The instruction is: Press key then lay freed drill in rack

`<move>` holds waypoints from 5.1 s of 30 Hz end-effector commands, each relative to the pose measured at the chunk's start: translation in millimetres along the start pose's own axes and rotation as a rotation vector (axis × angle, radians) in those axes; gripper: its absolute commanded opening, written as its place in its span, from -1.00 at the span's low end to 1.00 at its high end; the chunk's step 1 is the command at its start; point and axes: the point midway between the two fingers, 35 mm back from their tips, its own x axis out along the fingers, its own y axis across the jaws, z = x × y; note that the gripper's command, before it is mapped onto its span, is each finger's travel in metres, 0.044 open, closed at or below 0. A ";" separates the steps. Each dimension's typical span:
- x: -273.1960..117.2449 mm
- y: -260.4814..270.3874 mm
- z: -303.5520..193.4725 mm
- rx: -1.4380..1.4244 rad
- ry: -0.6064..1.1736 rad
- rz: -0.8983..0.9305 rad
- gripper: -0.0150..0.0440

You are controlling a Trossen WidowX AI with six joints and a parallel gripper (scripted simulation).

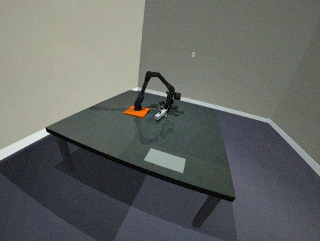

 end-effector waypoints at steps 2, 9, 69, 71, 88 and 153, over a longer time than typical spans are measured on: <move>-1.9 0.5 -0.9 0.001 0.001 -0.002 -0.49; -0.5 -0.1 7.3 0.001 0.001 -0.002 -0.49; -11.3 1.7 64.4 0.001 -0.004 -0.002 -0.49; -11.9 1.8 64.1 0.001 -0.004 -0.002 -0.49; -16.8 2.3 62.1 0.001 -0.004 -0.002 -0.49; -35.8 4.0 59.8 0.001 -0.003 -0.002 -0.49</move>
